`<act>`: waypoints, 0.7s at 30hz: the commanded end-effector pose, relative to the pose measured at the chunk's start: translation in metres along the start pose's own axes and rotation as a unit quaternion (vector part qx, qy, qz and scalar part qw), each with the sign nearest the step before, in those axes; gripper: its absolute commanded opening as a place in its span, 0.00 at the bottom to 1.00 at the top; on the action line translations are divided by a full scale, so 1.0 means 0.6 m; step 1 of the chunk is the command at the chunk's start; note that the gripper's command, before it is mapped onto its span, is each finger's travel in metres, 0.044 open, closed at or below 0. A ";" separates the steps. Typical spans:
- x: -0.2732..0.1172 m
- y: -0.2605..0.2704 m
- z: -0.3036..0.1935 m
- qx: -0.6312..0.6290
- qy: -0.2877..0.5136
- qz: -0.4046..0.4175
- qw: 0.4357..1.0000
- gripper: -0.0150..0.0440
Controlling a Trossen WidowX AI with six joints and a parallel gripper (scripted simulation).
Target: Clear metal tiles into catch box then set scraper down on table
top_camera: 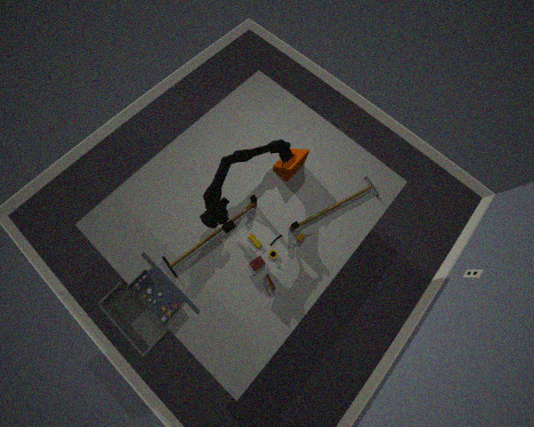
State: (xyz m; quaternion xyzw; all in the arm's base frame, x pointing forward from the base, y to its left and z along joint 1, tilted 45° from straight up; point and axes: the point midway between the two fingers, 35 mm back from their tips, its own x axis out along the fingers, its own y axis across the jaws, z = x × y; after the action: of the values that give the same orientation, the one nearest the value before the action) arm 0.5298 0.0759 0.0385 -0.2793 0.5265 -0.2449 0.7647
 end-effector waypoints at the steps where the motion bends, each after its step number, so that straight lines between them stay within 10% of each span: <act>1: 0.000 0.000 0.000 0.000 0.000 0.000 1.000 0.25; 21: -0.005 0.002 0.001 -0.001 -0.004 0.000 1.000 0.34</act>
State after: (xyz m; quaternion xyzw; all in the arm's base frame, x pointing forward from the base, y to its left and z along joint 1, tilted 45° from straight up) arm 0.5297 0.0756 0.0384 -0.2793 0.5267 -0.2450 0.7645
